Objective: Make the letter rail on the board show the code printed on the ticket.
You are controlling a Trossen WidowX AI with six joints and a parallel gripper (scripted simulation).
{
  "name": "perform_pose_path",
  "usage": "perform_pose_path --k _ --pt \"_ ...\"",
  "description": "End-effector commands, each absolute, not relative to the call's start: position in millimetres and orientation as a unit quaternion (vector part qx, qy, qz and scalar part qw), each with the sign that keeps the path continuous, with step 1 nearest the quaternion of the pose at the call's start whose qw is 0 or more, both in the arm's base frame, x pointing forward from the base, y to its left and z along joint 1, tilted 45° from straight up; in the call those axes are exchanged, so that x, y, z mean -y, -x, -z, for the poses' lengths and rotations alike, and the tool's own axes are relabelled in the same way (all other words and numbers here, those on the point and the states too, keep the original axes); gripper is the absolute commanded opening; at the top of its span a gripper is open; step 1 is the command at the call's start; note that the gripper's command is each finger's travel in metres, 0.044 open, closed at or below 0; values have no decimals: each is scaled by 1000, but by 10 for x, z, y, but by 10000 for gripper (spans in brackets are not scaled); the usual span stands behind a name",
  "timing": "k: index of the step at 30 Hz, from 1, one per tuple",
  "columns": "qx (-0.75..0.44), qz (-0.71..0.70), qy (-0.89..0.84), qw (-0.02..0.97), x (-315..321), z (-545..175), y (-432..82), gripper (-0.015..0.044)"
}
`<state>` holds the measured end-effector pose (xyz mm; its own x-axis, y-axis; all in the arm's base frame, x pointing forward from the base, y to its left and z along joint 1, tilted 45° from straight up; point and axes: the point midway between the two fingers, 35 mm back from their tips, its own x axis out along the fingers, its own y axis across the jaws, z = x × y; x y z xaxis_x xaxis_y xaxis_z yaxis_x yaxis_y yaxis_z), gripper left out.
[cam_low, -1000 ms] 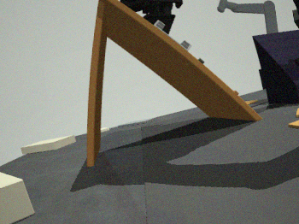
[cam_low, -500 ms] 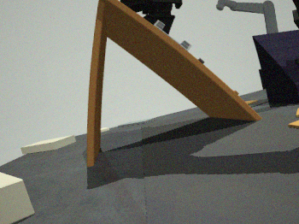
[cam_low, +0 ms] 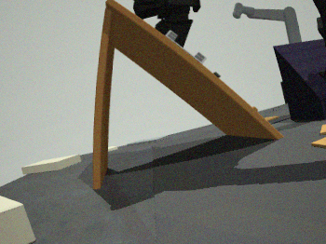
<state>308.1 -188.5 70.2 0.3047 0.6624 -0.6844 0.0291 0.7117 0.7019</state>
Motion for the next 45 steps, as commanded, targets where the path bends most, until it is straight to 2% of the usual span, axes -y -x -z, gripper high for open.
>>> perform_pose_path --k 1,9,15,21,26,30,45 --pt "-551 -214 -311 745 1891 -746 -3030 0" --pt "-551 -214 -311 744 1916 -784 -2960 0" --pt "-481 -247 -227 810 1992 -1025 -2768 157" --pt "-342 -271 -5 900 2007 -1505 -2291 315" --pt "-243 -239 210 916 1890 -1825 -1869 440" --pt "-196 -202 360 889 1756 -1964 -1637 440" --pt "-194 -200 368 887 1749 -1969 -1627 440"
